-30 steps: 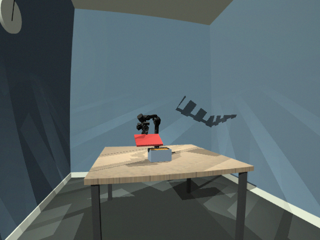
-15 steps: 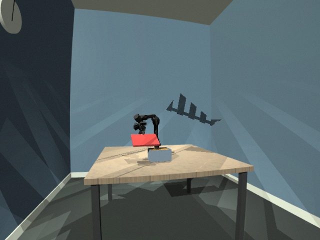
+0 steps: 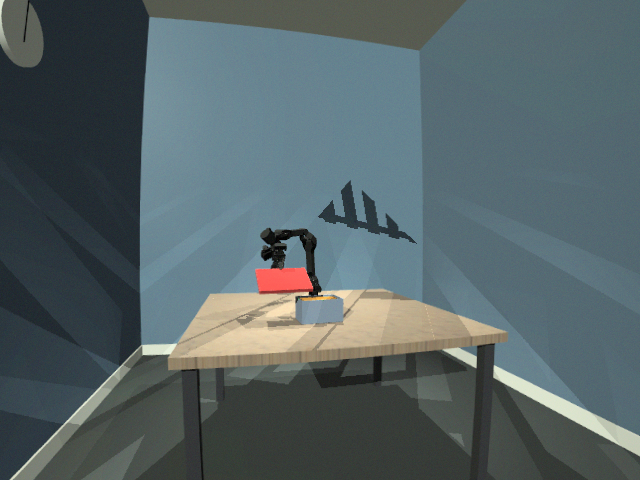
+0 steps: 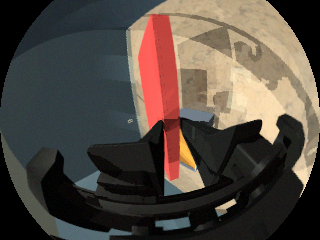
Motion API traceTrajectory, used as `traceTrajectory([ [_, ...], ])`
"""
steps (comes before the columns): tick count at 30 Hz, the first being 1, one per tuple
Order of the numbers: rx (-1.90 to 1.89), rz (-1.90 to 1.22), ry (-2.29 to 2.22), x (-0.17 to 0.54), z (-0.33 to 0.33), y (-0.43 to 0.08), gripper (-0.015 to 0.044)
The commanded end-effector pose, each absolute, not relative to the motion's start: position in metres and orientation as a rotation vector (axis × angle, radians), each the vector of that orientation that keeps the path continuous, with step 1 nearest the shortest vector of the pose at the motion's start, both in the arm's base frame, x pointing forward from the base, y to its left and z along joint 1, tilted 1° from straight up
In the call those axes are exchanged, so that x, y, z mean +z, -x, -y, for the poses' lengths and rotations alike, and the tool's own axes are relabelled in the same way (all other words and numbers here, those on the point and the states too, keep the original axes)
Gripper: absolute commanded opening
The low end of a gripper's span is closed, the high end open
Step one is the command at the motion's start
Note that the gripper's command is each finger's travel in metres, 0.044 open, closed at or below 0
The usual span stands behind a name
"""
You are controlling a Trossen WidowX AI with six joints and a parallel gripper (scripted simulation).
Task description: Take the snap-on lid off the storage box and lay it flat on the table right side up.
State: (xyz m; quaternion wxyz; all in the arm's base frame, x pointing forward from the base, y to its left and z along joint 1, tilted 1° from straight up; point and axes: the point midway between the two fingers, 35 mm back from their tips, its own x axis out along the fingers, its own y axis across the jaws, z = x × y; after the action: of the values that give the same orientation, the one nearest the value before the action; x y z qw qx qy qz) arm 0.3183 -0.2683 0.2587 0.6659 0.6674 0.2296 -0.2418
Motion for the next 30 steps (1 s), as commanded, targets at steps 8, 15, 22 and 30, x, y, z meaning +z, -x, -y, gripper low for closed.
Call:
traceTrajectory([
  [8,-0.533,-0.514,-1.497,0.263,0.291,-0.317,0.0],
  [15,-0.533,-0.513,-1.496,0.263,0.305,-0.316,0.0],
  [22,-0.533,-0.513,-1.495,0.263,0.319,-0.315,0.0],
  [30,-0.534,-0.513,-1.493,0.264,0.335,-0.314,0.0],
])
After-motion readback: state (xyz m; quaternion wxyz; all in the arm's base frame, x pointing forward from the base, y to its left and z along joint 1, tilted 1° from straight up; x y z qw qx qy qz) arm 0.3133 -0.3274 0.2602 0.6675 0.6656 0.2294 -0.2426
